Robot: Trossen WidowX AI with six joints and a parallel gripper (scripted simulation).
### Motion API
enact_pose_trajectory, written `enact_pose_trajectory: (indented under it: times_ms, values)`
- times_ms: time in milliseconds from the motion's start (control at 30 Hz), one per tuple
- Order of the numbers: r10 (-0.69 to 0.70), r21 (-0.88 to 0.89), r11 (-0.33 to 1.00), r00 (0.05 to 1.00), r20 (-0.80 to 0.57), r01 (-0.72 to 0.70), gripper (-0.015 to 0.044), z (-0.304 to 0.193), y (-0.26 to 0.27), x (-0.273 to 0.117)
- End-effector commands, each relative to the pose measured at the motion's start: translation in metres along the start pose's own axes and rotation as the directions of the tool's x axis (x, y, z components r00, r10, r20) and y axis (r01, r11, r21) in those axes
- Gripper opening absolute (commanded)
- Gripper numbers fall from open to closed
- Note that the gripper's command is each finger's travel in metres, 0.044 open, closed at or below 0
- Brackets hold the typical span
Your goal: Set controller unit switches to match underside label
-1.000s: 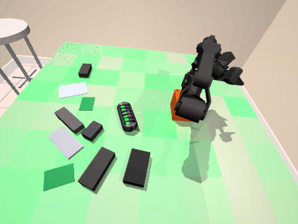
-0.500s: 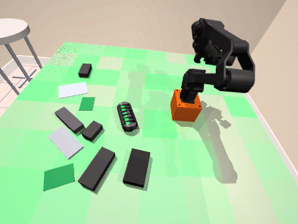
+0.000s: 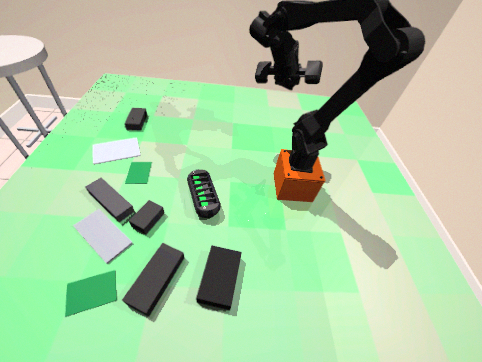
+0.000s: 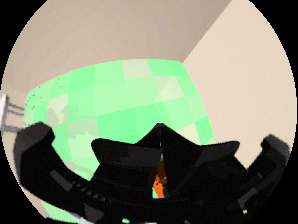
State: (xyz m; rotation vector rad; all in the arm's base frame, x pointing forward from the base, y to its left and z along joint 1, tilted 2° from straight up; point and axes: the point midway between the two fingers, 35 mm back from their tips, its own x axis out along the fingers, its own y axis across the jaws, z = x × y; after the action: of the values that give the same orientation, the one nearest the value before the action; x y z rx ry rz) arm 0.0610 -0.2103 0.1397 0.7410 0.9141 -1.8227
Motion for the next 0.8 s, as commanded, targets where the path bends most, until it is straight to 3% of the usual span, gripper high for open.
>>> enact_pose_trajectory:
  times_ms: [0,333,767]
  values:
    - [0.113,-0.109,0.987,0.991,-0.07,-0.12,0.0,-0.017,0.063,-0.02]
    - [0.221,-0.318,0.9,0.942,-0.253,-0.297,0.0,-0.104,0.17,-0.07]
    - [0.111,-0.523,0.786,0.907,-0.407,-0.331,0.0,-0.293,0.229,-0.122]
